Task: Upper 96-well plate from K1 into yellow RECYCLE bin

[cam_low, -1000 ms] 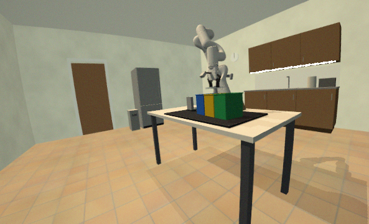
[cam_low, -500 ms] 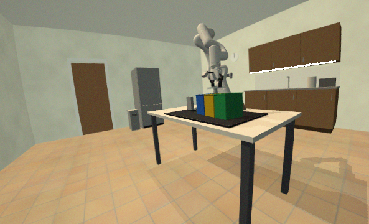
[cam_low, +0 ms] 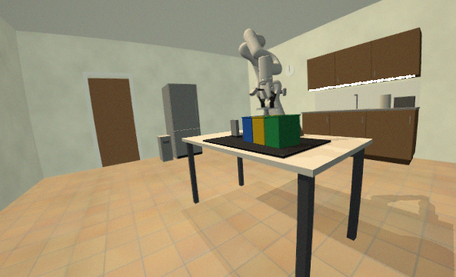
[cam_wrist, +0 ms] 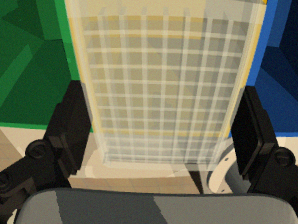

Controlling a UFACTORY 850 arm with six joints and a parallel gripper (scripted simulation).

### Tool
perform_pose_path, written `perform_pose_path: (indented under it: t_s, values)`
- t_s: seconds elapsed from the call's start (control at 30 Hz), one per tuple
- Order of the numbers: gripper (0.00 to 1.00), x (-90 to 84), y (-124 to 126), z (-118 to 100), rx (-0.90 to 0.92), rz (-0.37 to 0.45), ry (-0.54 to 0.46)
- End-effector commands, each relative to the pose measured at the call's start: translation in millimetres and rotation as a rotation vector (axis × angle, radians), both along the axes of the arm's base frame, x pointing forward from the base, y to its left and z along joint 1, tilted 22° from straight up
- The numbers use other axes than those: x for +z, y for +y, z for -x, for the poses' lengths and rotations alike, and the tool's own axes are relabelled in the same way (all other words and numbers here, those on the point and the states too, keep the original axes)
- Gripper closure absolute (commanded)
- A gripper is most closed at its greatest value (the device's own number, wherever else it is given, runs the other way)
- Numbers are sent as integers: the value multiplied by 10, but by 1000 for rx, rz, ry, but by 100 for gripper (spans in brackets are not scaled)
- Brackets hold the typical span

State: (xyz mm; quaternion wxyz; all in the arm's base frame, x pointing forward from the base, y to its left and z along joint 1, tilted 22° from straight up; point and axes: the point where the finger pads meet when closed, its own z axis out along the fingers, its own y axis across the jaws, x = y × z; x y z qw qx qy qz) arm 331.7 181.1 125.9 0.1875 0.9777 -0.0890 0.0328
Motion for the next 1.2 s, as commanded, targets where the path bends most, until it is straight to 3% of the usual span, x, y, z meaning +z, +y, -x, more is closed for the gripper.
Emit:
perform_pose_path:
  t_s: [0.0, 0.47, 0.9, 1.17]
  values:
    - [100, 6, 3, -5, 0, -1, -1]
    - [100, 7, -2, -3, 0, -1, -1]
    - [100, -162, -72, -9, 0, -1, -1]
    - [100, -163, -73, -9, 0, -1, -1]
